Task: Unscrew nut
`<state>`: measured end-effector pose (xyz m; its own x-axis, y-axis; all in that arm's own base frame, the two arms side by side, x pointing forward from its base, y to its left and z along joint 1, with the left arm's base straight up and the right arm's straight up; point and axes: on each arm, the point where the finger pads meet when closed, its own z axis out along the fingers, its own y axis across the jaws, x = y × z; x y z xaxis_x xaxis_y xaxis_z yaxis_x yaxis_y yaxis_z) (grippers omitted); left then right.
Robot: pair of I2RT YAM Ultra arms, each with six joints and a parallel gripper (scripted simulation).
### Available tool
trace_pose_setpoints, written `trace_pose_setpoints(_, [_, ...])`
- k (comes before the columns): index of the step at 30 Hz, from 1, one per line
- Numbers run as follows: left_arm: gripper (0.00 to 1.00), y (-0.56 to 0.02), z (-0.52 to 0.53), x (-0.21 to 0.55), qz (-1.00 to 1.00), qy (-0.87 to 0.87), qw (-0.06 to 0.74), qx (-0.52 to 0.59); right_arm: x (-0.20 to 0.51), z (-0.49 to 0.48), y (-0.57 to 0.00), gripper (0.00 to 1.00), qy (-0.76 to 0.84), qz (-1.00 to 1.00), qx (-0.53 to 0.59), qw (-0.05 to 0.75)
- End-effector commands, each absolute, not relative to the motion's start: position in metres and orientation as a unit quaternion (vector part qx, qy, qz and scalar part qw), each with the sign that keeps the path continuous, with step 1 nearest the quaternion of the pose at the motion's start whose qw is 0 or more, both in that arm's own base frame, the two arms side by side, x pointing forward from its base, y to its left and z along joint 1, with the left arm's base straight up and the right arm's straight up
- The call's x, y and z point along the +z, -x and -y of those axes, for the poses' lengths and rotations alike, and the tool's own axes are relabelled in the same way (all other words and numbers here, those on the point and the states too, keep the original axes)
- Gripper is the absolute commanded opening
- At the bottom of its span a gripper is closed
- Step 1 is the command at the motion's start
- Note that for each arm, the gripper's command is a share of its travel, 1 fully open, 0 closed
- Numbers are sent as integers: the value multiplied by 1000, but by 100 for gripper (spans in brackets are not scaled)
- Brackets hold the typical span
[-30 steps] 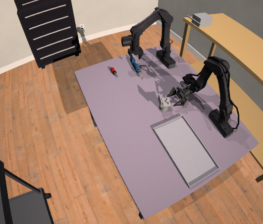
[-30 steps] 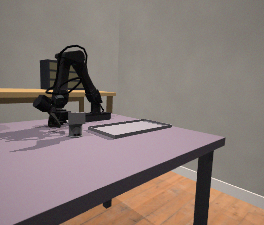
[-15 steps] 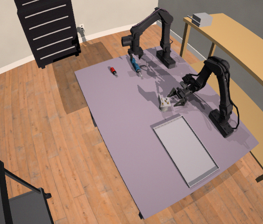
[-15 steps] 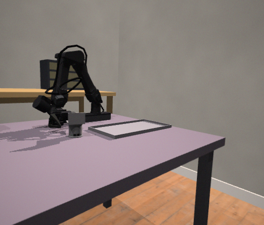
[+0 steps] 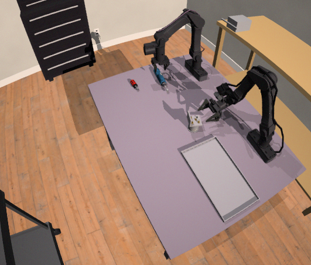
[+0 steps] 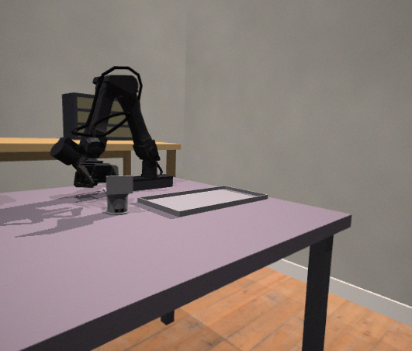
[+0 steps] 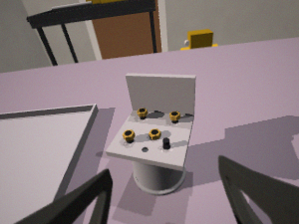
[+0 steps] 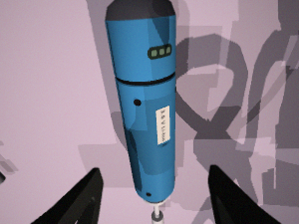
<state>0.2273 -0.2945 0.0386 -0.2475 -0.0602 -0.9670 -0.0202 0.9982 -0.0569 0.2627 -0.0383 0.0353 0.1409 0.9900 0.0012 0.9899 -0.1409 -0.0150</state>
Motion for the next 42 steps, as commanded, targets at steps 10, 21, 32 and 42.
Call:
trace_pose_setpoints(10, [86,-229,293,64,-788,25,615,-2,52,41,-273,65,755,655,-11,-16])
trace_pose_setpoints(21, [86,-229,293,79,-789,24,614,-3,52,41,-273,65,755,655,-11,-16])
trace_pose_setpoints(32, [86,-229,292,107,-789,25,614,-3,52,41,-273,65,755,655,-11,-16])
trace_pose_setpoints(42, [86,-229,292,120,-789,24,614,-3,52,41,-273,65,755,655,-11,-16])
